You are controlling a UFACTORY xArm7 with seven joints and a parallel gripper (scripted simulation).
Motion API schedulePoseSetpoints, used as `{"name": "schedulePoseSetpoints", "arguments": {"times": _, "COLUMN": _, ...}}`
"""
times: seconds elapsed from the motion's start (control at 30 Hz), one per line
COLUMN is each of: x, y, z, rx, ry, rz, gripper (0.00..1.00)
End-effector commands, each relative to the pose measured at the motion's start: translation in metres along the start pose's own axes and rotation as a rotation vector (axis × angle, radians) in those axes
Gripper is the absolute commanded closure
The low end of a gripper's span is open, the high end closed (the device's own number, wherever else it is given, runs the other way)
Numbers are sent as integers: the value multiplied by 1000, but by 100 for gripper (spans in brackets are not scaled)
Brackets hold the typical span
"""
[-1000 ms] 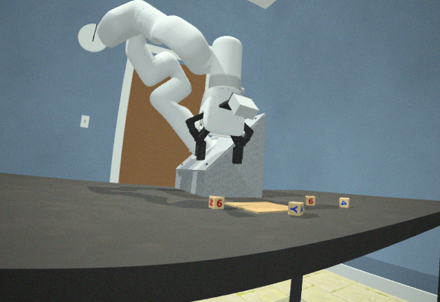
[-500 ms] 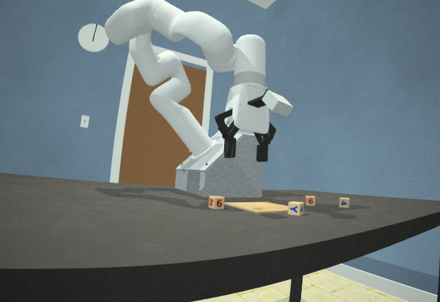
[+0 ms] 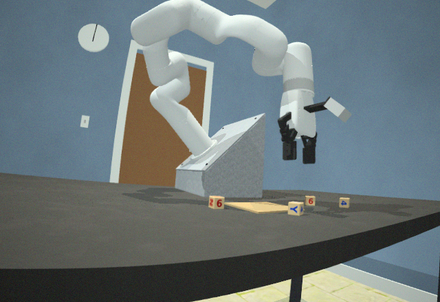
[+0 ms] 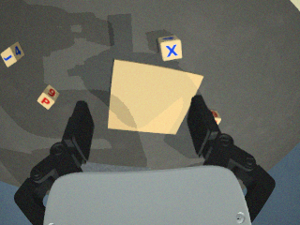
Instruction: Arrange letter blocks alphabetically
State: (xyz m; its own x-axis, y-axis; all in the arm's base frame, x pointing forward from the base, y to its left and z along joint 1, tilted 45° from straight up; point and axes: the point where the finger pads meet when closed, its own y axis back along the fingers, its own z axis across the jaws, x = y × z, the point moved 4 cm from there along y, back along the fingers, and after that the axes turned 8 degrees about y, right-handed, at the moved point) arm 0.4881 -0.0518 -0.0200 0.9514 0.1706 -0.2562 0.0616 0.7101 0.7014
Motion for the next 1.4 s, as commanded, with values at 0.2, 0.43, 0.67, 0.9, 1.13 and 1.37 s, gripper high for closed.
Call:
{"name": "schedulePoseSetpoints", "arguments": {"times": 0.2, "x": 55, "y": -6, "z": -95, "rx": 7, "ry": 115, "rz": -12, "gripper": 0}}
{"name": "schedulePoseSetpoints", "arguments": {"times": 0.43, "x": 67, "y": -13, "z": -157, "rx": 19, "ry": 177, "rz": -23, "gripper": 0}}
{"name": "schedulePoseSetpoints", "arguments": {"times": 0.67, "x": 69, "y": -17, "z": -182, "rx": 25, "ry": 201, "rz": -30, "gripper": 0}}
{"name": "schedulePoseSetpoints", "arguments": {"times": 0.9, "x": 69, "y": -17, "z": -182, "rx": 25, "ry": 201, "rz": -30, "gripper": 37}}
{"name": "schedulePoseSetpoints", "arguments": {"times": 1.13, "x": 69, "y": -17, "z": -182, "rx": 25, "ry": 201, "rz": -30, "gripper": 37}}
{"name": "schedulePoseSetpoints", "arguments": {"times": 1.37, "x": 69, "y": -17, "z": -182, "rx": 25, "ry": 201, "rz": -30, "gripper": 37}}
